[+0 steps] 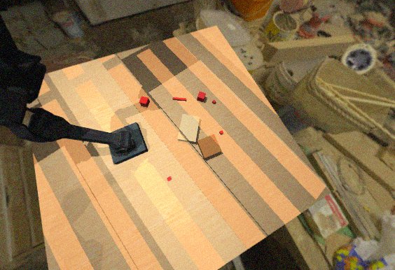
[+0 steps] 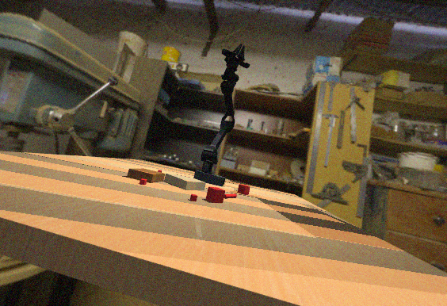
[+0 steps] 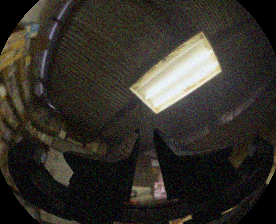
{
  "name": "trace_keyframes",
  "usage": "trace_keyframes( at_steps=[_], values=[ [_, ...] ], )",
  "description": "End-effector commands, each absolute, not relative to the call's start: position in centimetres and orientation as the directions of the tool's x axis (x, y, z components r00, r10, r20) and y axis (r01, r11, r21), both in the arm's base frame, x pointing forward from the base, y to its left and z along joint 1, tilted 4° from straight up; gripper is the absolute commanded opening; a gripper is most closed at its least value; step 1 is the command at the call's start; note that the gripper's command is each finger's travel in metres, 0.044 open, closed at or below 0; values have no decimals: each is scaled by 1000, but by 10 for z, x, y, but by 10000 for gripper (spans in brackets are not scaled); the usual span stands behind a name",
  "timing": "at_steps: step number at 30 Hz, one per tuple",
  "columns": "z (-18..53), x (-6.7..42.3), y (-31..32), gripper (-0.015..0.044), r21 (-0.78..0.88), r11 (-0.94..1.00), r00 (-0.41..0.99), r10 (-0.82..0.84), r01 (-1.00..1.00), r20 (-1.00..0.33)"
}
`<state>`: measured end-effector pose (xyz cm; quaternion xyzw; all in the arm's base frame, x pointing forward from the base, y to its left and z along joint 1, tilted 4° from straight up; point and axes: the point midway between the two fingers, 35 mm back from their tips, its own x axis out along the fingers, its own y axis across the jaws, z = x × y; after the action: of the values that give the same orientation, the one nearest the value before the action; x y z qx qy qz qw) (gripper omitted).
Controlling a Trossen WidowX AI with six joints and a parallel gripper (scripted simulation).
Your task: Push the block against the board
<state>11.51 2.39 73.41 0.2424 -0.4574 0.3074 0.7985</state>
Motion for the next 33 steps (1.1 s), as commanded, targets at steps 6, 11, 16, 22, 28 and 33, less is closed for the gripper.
trace_keyframes(
  at_steps=[6, 11, 16, 22, 28, 33],
  values=[
    [694, 226, -10, 0, 350, 715, 637, 172, -605, 751],
    [664, 277, -24, 0, 455, 718, 743, 131, -527, 656],
    [629, 325, -34, 0, 542, 718, 834, 97, -437, 543],
    [580, 373, -42, 0, 605, 732, 919, 73, -312, 386],
    [526, 413, -48, 0, 636, 749, 975, 59, -185, 214],
    [491, 433, -50, 0, 642, 759, 993, 53, -108, 105]
  ],
)
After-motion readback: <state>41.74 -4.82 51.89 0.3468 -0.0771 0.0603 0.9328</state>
